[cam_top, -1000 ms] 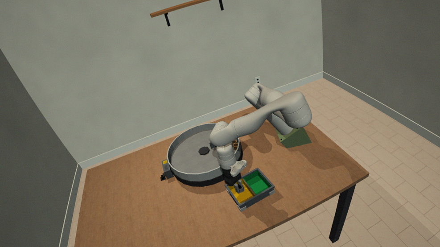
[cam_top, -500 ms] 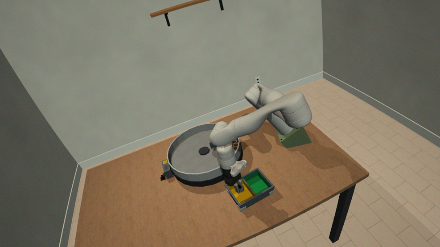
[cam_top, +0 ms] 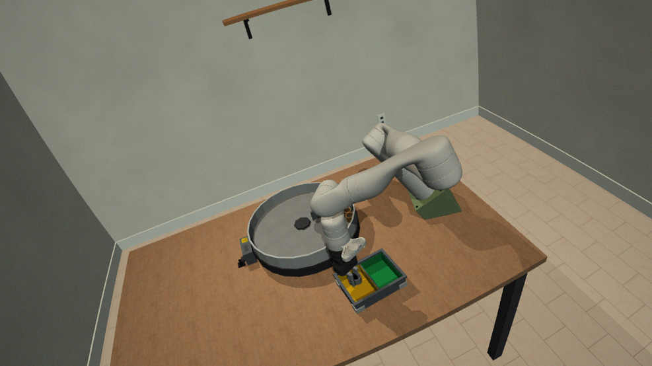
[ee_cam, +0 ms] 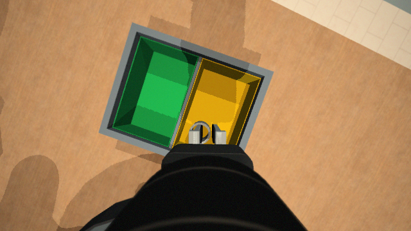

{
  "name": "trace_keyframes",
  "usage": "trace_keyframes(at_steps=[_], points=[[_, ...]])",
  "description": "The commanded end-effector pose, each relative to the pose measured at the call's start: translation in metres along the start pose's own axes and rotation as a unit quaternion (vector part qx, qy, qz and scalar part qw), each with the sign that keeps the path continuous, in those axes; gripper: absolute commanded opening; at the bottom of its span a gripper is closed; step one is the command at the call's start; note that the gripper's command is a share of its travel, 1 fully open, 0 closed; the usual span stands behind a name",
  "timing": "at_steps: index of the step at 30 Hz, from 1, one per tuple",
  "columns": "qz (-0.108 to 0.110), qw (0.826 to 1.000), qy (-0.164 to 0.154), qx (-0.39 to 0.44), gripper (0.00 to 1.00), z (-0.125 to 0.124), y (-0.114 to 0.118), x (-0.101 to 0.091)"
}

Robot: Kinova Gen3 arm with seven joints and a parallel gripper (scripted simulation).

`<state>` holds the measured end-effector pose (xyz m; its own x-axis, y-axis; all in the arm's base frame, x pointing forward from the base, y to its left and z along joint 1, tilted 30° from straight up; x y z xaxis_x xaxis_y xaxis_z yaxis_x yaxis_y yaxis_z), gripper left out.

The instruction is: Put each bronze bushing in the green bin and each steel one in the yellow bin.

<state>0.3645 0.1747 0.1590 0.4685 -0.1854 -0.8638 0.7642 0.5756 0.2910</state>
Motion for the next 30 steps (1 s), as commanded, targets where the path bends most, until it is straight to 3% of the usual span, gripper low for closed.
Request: trace_keyframes(at_steps=[1,30], points=[[0.001,1.000,0.000,0.000,0.42,0.000,0.000,0.000],[0.001,1.000,0.000,0.000,0.42,0.001,0.000,-0.011]])
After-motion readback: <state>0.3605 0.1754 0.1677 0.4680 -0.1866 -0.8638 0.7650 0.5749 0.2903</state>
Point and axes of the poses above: the point where the finger pads meet when closed, its own x axis out along the fingers, its own y axis across the jaws, z = x × y, the point moved 6 cm from there along -x, back along the fingers, and after that the axes turned 14 degrees about -x, right-handed, at the moved point
